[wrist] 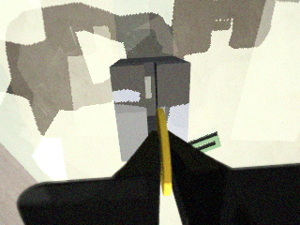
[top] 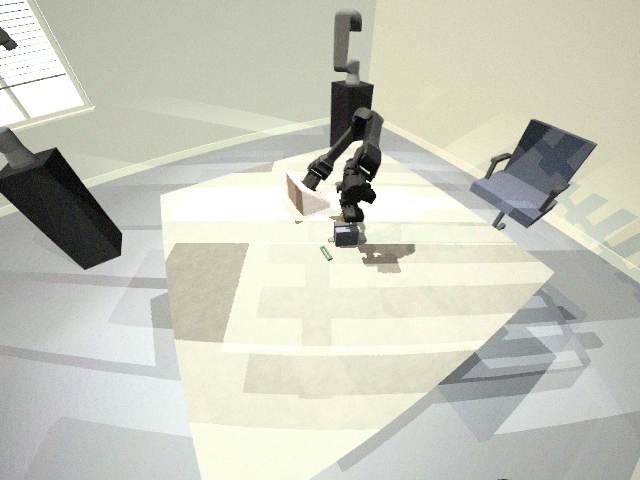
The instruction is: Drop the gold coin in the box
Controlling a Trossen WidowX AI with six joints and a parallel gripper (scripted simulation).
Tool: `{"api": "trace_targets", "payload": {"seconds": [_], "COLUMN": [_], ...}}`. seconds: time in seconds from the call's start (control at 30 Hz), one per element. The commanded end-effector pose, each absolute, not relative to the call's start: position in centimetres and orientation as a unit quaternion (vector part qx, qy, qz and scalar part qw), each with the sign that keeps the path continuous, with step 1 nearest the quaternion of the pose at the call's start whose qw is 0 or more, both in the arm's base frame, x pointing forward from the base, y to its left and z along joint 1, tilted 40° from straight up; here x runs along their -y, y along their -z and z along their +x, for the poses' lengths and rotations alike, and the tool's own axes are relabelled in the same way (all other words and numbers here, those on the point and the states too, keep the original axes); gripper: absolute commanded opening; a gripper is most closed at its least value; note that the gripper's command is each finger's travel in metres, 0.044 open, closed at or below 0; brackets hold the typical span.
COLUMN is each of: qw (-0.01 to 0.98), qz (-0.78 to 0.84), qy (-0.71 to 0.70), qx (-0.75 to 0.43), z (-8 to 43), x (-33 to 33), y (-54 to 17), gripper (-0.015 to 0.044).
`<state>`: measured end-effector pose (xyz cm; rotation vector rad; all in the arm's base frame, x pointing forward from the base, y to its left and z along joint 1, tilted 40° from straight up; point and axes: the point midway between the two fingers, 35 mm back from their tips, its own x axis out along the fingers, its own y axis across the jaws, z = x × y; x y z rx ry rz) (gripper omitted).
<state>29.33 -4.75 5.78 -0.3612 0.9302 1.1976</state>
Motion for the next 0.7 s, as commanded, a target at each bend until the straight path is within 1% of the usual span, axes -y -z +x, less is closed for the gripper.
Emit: {"api": "trace_targets", "payload": {"seconds": [0.0,0.67], "qw": [0.712,0.712], "qz": [-0.159,-0.161], "qy": [-0.538,-0.537], "qx": [-0.422,-0.422], "z": [29.13,29.19], "x": [4.49,4.30], "y": [-5.80,-5.57], "gripper": [0.0000,0.0000]}}
